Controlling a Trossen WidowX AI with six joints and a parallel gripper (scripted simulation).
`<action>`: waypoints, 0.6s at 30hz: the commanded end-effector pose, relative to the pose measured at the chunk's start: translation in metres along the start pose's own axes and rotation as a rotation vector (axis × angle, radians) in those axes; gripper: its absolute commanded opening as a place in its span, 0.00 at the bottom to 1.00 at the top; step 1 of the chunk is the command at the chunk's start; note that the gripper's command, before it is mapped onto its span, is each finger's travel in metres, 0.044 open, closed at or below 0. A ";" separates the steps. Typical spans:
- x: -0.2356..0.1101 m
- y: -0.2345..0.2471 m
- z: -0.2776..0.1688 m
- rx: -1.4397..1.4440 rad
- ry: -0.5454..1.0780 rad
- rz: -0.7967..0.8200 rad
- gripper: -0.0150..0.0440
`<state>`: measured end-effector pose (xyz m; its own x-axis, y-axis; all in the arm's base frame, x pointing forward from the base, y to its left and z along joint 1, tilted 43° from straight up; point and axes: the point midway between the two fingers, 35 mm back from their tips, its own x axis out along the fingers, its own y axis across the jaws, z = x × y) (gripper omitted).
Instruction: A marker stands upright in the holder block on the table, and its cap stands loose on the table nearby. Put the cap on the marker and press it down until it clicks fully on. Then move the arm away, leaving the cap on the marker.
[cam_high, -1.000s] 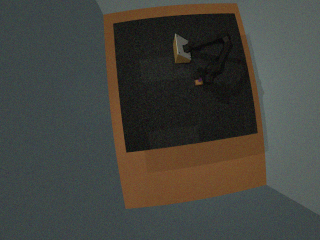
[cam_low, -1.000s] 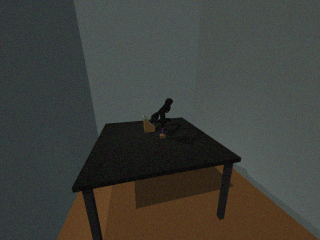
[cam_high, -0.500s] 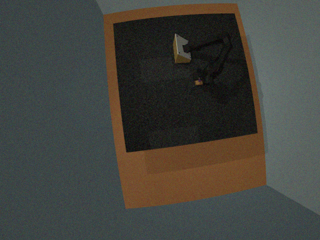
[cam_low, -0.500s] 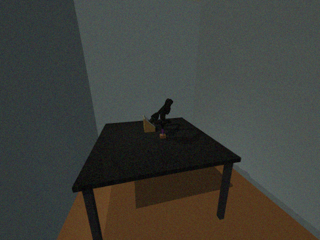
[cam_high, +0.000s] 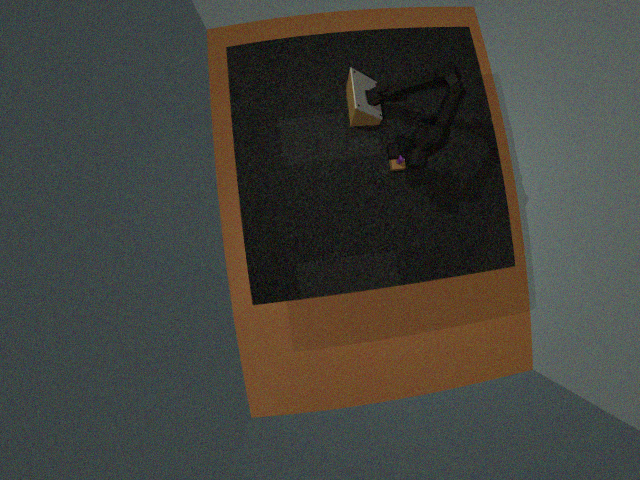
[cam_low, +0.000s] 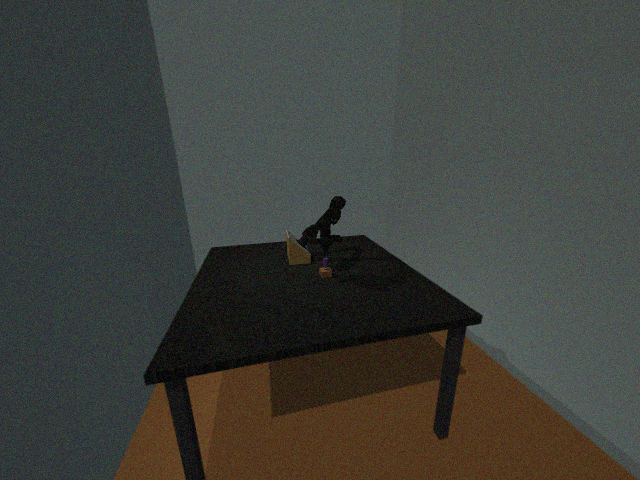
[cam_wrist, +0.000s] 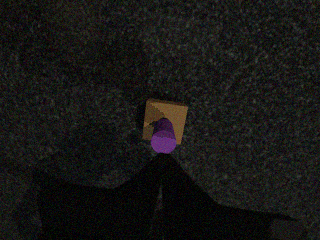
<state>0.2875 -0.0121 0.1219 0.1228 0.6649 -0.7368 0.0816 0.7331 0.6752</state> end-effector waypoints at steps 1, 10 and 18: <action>-0.050 -0.001 -0.001 -0.002 -0.012 -0.004 0.25; -0.058 -0.001 -0.002 -0.002 -0.012 -0.003 0.34; -0.058 -0.001 -0.002 -0.002 -0.012 -0.003 0.70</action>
<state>0.2785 -0.0497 0.1631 0.1341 0.6635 -0.7360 0.0850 0.7323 0.6757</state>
